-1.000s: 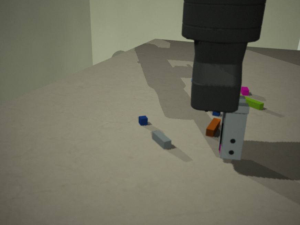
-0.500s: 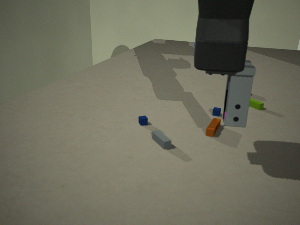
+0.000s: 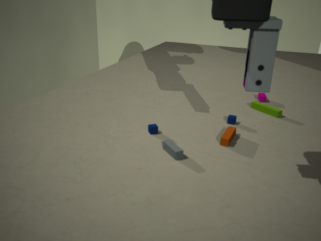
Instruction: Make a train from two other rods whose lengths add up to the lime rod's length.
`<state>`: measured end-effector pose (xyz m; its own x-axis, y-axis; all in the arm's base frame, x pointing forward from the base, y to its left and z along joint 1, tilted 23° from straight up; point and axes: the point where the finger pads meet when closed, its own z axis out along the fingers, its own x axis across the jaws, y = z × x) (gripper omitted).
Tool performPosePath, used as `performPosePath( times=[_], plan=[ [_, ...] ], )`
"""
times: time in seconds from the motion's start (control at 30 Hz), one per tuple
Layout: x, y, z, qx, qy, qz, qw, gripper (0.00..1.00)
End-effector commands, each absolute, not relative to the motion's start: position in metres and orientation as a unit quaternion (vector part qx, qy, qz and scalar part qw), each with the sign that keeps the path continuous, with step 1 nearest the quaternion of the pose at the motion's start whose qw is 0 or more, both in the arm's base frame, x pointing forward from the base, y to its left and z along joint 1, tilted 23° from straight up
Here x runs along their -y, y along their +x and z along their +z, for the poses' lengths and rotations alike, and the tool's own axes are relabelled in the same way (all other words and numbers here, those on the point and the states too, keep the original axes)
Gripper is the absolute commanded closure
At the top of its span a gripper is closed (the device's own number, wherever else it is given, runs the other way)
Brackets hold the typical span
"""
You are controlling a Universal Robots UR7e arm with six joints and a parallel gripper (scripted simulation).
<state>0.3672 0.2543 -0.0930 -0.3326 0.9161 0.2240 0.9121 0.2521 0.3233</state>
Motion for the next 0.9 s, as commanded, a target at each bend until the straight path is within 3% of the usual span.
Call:
performPosePath(
  times=[0.0,0.6,0.87],
  plan=[
    [-0.252,0.366,-0.086,-0.791,0.578,0.2,0.005,0.76],
    [-0.25,0.366,-0.084,-0.789,0.581,0.2,0.004,0.76],
    [-0.223,0.392,-0.09,-0.712,0.674,0.196,-0.02,0.76]
  ],
)
